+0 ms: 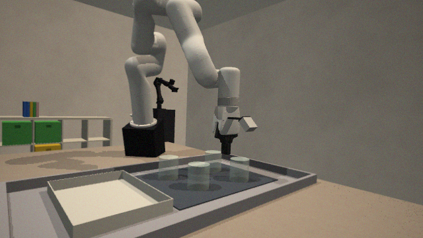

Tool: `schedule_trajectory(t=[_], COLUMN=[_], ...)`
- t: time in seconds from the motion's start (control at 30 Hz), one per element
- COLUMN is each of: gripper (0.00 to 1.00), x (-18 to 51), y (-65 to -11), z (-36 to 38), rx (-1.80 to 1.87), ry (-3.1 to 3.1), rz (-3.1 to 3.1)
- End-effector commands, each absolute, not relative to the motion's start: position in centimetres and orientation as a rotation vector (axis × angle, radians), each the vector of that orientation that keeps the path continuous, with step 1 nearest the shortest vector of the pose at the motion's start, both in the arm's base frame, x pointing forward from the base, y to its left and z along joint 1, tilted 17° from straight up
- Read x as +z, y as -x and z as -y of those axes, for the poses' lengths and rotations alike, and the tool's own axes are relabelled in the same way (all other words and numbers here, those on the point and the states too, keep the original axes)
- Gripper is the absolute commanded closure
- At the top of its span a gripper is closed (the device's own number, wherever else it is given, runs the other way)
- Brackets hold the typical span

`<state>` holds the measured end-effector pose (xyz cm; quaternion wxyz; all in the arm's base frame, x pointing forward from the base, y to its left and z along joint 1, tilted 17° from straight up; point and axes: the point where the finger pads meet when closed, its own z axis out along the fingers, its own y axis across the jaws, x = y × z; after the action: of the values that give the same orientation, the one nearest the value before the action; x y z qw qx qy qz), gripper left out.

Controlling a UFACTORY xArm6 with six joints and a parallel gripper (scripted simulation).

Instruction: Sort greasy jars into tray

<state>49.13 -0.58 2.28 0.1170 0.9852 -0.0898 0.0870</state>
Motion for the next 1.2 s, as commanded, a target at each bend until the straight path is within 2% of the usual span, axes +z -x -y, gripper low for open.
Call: schedule_trajectory(t=[0.0,1.17], gripper=[1.0,1.0], x=[0.73,0.33], y=[-49.83,-50.16], z=[0.98,1.14], rx=[0.267,0.267], ry=[-2.882,-2.882], rz=[0.263,0.263])
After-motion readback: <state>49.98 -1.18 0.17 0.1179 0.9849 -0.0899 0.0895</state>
